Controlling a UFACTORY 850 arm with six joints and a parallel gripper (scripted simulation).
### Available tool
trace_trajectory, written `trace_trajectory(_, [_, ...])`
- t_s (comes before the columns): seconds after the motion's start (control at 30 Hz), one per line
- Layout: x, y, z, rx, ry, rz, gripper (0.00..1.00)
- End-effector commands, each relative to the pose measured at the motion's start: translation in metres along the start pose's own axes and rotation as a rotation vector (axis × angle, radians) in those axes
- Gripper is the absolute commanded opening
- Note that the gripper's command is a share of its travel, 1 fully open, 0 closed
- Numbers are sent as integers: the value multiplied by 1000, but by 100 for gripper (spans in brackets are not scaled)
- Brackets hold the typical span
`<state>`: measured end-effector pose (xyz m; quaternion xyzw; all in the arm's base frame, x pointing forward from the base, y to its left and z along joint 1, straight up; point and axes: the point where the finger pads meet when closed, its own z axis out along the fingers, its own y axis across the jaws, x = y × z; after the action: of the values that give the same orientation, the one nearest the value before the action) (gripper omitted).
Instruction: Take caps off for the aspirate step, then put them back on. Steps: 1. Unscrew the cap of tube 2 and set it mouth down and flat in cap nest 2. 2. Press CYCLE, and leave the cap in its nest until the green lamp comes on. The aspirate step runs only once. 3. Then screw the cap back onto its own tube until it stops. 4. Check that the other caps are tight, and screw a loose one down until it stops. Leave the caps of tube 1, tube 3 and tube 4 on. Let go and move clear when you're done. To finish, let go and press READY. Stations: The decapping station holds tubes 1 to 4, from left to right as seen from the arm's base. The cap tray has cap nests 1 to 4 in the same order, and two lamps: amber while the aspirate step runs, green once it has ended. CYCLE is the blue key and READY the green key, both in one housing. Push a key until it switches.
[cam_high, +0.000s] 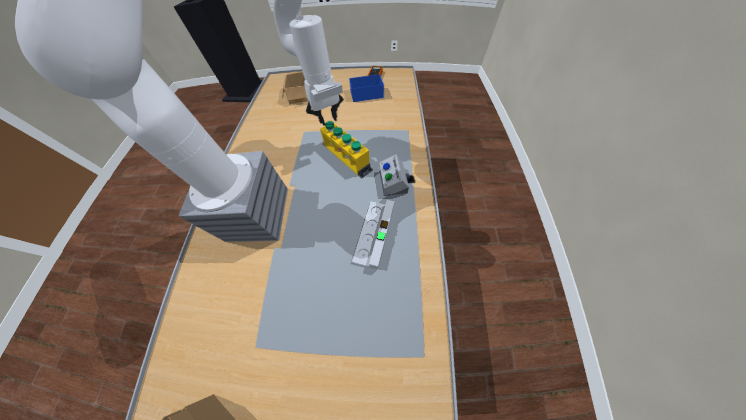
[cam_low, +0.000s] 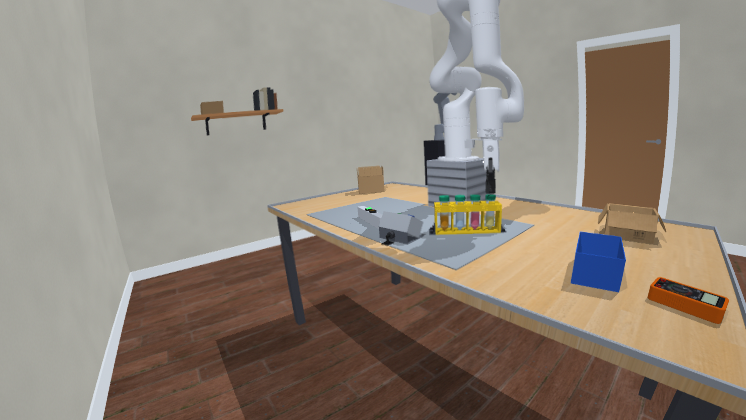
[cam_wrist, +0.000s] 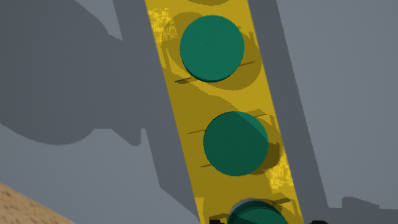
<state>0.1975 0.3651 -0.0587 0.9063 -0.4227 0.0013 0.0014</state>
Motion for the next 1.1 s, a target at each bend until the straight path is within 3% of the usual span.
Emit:
trace_trajectory(0.0, [0, 0, -13, 1, -1, 0, 46])
trace_trajectory(0.27, [0, 0, -23, 1, -1, 0, 46])
trace_trajectory(0.4, [32, -9, -23, 1, -1, -319, 46])
trace_trajectory(0.53, [48, -13, -23, 1, -1, -489, 46])
trace_trajectory(0.63, [56, -15, -23, 1, -1, -489, 46])
trace_trajectory(0.83, [101, -26, -23, 1, 0, -489, 46])
trace_trajectory(1.07, [101, -26, -23, 1, 0, -489, 46])
